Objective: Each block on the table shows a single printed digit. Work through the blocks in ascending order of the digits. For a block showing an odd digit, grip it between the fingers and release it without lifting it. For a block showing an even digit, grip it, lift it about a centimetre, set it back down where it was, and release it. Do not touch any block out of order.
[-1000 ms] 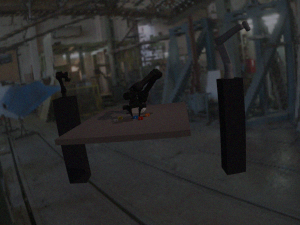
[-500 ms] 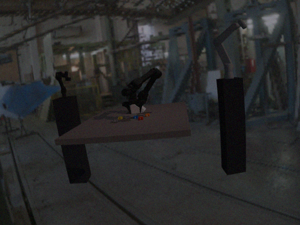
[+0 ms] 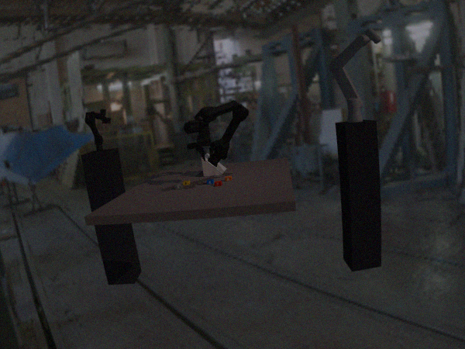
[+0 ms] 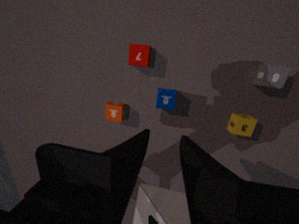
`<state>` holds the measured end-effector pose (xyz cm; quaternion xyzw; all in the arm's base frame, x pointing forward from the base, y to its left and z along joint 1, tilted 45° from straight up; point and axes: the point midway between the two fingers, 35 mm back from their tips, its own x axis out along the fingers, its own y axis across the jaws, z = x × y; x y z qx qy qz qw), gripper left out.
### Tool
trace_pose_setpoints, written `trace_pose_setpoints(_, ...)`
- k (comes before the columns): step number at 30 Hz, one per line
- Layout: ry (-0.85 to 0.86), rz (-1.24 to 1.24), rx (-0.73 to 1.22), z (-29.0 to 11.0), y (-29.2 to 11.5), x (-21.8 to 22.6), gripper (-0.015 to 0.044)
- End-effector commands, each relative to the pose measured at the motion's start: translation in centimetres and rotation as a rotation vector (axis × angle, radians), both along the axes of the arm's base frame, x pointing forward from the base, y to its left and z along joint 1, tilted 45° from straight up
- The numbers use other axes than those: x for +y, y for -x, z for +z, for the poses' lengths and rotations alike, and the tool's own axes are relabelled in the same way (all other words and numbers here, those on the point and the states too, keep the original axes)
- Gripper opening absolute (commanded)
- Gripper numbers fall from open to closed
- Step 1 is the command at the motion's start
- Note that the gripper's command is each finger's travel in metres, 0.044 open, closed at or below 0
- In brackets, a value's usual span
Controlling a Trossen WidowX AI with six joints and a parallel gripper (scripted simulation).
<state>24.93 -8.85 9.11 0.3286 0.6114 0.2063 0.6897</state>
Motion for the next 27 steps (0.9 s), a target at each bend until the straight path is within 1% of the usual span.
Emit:
trace_pose_setpoints(1,0.005,0.008,-0.005,0.4,0.0,-0.3,0.012)
trace_pose_setpoints(7,0.006,0.009,-0.006,0.5,-0.2,-0.3,0.012)
trace_pose_setpoints(9,0.012,0.012,-0.012,1.2,-1.7,0.0,0.012)
trace_pose_setpoints(14,0.01,0.013,-0.017,4.2,-7.2,1.7,0.012)
trace_pose_setpoints(16,0.004,0.009,-0.012,5.0,-8.3,2.3,0.012)
trace_pose_setpoints(22,0.004,0.008,-0.011,5.1,-8.4,2.3,0.012)
trace_pose_setpoints(24,0.005,0.008,-0.011,4.5,-8.7,2.9,0.0172)
trace_pose_setpoints(27,0.005,0.008,-0.012,1.7,-9.5,5.5,0.0251)
